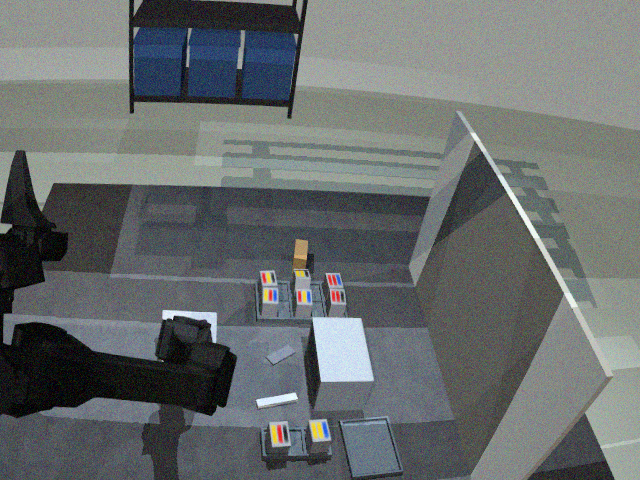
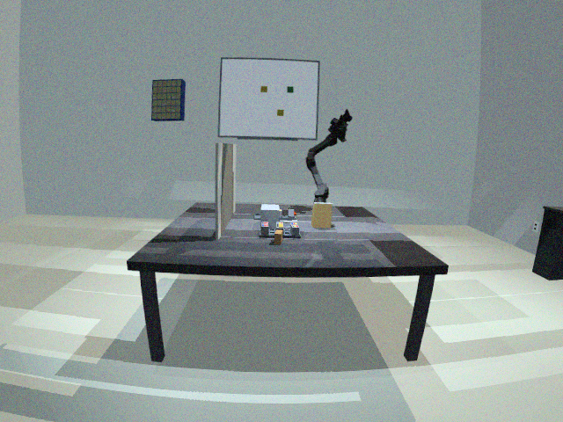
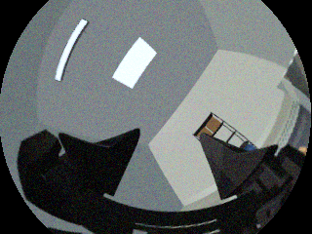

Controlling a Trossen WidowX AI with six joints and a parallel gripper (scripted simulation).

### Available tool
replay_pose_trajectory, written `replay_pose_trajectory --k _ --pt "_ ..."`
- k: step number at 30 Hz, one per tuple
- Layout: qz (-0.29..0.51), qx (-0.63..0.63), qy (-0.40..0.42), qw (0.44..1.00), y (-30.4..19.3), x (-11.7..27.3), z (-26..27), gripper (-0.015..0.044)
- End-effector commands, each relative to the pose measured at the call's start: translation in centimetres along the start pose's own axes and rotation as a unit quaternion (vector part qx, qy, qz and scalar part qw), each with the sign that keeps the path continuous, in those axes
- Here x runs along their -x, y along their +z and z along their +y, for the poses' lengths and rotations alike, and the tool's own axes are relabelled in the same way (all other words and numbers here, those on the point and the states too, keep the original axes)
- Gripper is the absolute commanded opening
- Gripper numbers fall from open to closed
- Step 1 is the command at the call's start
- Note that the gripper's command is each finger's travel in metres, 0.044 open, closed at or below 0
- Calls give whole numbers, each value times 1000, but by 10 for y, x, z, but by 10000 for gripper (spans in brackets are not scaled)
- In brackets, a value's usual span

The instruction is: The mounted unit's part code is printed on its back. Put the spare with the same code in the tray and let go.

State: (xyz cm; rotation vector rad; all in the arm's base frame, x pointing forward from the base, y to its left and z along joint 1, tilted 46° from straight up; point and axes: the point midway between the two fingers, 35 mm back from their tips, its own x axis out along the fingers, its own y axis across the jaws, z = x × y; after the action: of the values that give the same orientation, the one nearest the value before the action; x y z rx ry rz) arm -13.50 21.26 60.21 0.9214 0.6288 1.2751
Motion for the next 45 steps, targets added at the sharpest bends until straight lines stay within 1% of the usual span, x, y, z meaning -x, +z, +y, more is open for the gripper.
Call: replay_pose_trajectory --k 1,2,7,9,16,22,26,28,34,37,41,45 --pt "0 0 0 1000 0 0 0 426" --pt "0 0 0 1000 0 0 0 440" --pt "-2 -1 0 1000 1 -1 0 440" --pt "-15 -9 0 1000 6 -9 -4 440" --pt "-71 118 -66 988 -19 -71 -38 440" --pt "-71 205 -118 969 -37 -127 -80 440" --pt "-71 239 -152 956 -38 -150 -105 440" --pt "-73 263 -165 948 -30 -155 -115 440" --pt "-70 338 -275 897 -9 -201 -193 440" --pt "-64 364 -337 866 8 -218 -237 440" --pt "-51 392 -419 818 39 -229 -298 440" --pt "-35 402 -485 776 66 -229 -348 440"
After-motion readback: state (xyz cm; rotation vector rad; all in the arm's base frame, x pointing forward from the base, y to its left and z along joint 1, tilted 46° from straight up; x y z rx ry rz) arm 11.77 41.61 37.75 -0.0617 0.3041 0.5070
